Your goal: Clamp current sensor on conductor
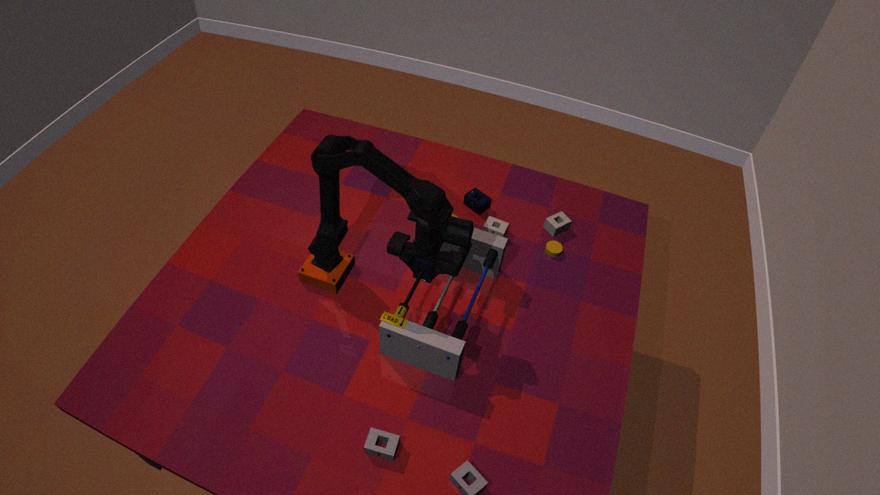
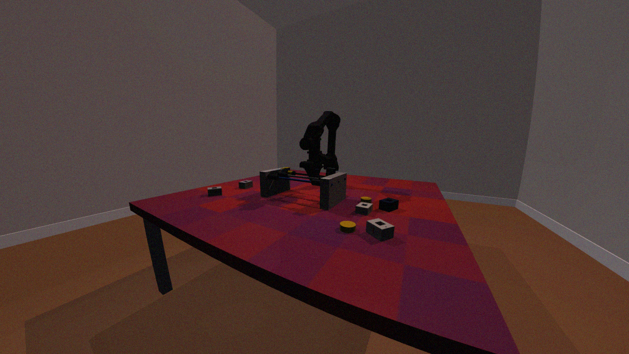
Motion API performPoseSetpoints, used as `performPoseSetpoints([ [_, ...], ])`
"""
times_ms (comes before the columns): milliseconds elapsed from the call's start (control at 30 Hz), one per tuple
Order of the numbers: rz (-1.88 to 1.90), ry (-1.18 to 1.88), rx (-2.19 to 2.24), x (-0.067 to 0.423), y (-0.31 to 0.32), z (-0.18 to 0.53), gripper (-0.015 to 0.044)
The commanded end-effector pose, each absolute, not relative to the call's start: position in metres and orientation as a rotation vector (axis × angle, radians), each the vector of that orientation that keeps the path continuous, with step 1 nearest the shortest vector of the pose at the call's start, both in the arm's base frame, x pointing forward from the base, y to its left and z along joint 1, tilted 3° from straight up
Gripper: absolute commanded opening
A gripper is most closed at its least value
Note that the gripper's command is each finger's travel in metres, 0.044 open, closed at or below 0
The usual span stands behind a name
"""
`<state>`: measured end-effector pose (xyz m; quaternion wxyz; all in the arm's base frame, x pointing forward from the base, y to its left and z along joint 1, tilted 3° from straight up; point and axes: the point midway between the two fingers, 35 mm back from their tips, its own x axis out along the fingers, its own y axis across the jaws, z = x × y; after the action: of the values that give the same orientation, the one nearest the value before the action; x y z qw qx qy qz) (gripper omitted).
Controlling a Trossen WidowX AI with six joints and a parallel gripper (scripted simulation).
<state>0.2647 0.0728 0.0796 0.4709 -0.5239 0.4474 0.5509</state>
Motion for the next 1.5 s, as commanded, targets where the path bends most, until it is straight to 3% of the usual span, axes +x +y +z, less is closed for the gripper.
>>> performPoseSetpoints([
  [0,1.347,1.086,-1.284,0.2660,0.0736,0.0841,0.0000],
  [367,1.348,1.095,-1.284,0.2649,0.0728,0.0807,0.0000],
  [933,1.351,1.097,-1.282,0.2650,0.0730,0.0821,0.0440],
  [1333,1.347,1.094,-1.284,0.2650,0.0728,0.0811,0.0125],
  [1467,1.347,1.094,-1.284,0.2650,0.0728,0.0811,0.0090],
])
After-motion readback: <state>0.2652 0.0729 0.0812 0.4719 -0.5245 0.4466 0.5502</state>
